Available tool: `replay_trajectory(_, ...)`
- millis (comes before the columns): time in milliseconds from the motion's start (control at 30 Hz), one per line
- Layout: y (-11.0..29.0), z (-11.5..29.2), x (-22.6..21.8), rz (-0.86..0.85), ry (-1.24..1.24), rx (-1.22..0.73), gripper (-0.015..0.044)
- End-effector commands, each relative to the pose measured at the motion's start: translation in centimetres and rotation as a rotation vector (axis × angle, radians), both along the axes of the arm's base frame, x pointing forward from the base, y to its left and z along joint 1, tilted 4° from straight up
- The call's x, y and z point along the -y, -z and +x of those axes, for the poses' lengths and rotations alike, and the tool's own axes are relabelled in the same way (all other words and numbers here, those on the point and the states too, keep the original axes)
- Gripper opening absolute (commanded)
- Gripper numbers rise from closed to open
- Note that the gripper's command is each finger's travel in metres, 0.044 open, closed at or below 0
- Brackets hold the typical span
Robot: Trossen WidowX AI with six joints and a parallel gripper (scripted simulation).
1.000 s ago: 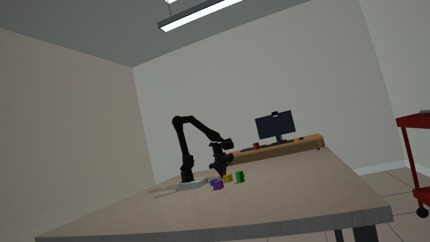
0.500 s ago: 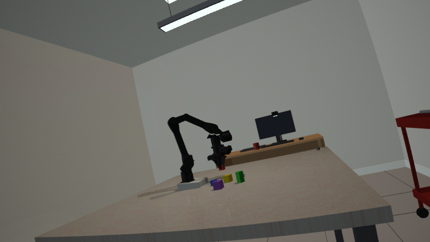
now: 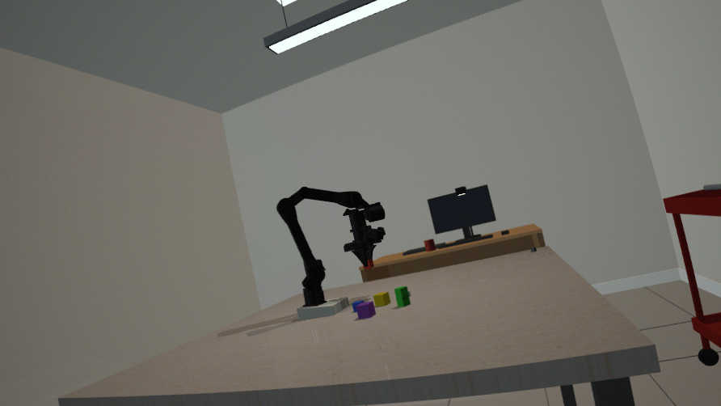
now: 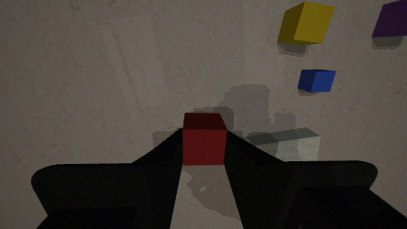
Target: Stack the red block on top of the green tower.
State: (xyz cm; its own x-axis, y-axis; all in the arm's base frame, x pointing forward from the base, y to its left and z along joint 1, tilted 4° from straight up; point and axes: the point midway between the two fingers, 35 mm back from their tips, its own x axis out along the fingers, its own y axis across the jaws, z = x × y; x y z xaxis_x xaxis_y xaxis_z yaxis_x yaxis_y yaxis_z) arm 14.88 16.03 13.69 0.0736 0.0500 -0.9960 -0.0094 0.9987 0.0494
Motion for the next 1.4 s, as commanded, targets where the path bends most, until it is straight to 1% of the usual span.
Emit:
replay_trajectory(0, -0.1, 0.0, 0.0, -0.001, 0.001, 0.0, 0.0)
replay_trajectory(267, -0.5, 0.8, 0.3, -0.009, 0.019, -0.001, 0.0)
replay_trajectory(833, -1.3, 7.8, 3.5, -0.025, 0.034, 0.0, 0.0)
replay_trajectory(1367, -1.7, 14.2, 8.9, -0.029, 0.019, 0.003, 0.0)
